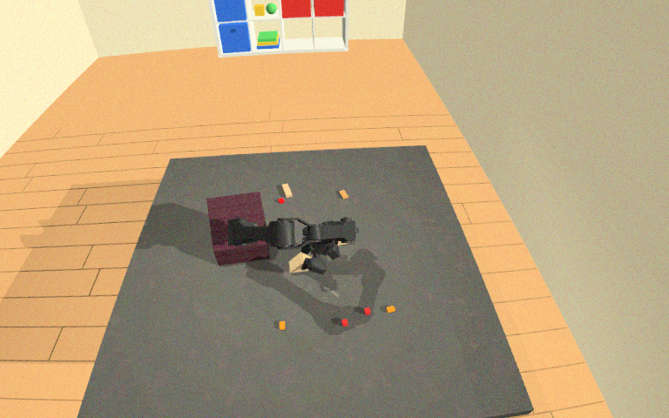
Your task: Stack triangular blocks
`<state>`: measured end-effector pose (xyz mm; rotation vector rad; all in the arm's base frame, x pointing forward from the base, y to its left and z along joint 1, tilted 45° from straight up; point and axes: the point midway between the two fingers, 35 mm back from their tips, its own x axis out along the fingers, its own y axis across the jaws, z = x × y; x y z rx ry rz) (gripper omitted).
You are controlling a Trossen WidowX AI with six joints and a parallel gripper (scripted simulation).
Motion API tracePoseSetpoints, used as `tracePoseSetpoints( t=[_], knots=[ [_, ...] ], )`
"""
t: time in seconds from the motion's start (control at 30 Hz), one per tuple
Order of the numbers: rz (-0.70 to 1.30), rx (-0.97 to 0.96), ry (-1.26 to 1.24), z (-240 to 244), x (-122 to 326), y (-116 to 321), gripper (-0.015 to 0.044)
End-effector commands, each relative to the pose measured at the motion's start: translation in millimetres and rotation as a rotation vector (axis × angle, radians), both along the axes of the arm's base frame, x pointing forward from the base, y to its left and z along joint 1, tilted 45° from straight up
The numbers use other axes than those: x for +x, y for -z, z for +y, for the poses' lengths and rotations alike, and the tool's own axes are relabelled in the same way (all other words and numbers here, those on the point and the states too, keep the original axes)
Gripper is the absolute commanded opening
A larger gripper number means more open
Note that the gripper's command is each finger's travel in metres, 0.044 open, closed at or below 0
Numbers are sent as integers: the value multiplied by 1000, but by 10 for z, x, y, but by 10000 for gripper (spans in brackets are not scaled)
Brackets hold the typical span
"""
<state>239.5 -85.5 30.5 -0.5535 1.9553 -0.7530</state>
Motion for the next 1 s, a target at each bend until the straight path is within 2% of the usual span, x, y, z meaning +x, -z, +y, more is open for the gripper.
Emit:
tracePoseSetpoints(
  t=[0.0,0.47,0.67,0.97],
  knots=[
    [-18,9,-15,130,7,-121,0],
    [-45,40,-71,592,-129,-601,0],
    [-52,40,-88,590,-129,-601,0],
    [-167,58,-214,596,-178,-612,0]
  ],
)
